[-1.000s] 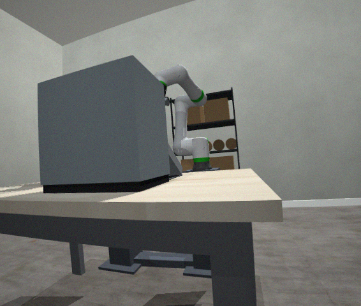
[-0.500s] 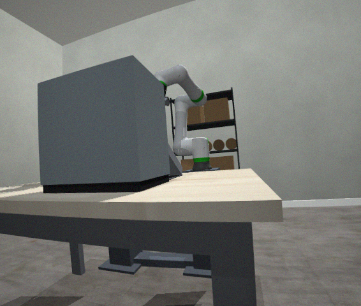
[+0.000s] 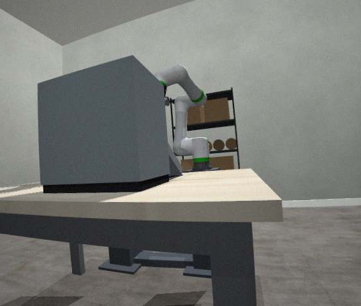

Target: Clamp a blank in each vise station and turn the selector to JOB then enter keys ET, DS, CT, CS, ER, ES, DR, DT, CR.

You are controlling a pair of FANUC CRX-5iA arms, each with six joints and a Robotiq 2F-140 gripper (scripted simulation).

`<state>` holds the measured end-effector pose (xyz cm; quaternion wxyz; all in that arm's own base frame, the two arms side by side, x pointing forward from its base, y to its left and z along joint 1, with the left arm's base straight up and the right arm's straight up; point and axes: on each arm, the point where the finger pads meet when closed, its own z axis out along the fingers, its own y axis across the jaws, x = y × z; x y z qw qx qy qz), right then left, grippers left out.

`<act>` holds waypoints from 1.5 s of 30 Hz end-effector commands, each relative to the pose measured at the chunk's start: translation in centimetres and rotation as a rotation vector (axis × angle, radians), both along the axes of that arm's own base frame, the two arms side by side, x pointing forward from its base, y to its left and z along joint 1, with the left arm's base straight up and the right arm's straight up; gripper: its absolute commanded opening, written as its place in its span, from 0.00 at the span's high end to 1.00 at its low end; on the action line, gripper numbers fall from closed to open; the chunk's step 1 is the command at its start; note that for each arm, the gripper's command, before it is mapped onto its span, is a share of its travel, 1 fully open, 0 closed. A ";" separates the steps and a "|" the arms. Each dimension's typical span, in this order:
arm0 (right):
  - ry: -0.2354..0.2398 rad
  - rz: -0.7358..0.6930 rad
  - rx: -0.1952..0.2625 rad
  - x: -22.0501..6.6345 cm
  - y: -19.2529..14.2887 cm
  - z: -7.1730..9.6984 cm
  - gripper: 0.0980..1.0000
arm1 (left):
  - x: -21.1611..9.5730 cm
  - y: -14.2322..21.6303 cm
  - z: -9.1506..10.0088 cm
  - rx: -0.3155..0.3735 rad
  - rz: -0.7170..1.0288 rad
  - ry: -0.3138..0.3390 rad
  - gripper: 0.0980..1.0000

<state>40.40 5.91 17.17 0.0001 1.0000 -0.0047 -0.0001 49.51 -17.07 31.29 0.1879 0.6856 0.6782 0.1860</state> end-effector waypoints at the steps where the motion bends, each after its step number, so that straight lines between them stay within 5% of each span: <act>1: -0.001 0.000 0.000 2.4 0.1 0.2 1.00 | 0.0 0.0 0.1 -0.001 0.000 -0.002 0.00; 6: -0.002 0.000 0.000 7.3 -0.2 -0.2 1.00 | 0.0 0.0 0.1 -0.001 0.000 -0.002 0.00; 20: -0.002 0.000 0.000 7.3 -0.2 -2.4 1.00 | 0.0 0.0 0.1 -0.001 0.000 -0.002 0.00; 45: -0.002 0.000 0.000 7.3 -0.2 -3.9 1.00 | 0.0 0.0 0.1 -0.001 0.000 -0.002 0.00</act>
